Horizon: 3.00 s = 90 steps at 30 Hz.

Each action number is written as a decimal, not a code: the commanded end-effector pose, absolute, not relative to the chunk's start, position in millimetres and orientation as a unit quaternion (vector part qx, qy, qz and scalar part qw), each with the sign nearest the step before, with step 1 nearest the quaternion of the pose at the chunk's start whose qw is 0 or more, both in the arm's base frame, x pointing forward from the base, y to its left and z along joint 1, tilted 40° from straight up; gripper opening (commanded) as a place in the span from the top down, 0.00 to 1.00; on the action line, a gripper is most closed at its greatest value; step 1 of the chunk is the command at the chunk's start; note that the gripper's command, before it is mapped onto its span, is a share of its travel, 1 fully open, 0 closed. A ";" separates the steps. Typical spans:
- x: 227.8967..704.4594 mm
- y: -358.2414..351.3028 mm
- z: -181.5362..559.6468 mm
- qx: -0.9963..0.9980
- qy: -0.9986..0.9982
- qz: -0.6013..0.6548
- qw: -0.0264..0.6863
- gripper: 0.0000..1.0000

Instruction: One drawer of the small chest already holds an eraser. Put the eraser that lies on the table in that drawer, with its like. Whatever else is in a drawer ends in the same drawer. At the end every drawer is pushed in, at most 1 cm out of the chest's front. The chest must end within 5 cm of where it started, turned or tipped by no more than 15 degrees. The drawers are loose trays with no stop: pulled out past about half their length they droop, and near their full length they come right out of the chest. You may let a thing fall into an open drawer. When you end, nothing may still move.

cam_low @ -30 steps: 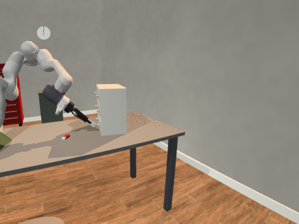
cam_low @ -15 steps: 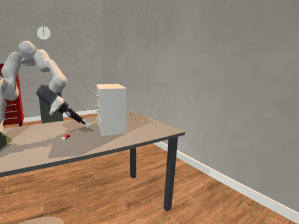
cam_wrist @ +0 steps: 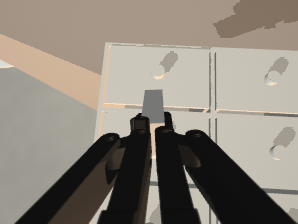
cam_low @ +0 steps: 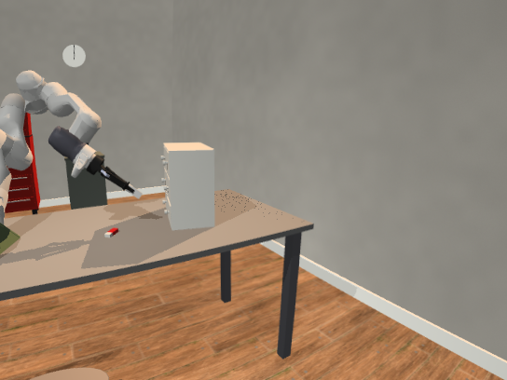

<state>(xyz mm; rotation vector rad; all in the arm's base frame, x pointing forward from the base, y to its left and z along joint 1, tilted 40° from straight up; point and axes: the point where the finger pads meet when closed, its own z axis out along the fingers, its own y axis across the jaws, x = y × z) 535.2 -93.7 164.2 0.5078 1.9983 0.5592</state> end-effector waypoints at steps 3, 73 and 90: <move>521.4 -96.8 177.6 0.237 0.813 0.262 0.464 1.00; 401.5 -133.1 246.2 0.104 0.932 0.337 0.077 1.00; 401.5 -133.1 246.2 0.104 0.932 0.337 0.077 1.00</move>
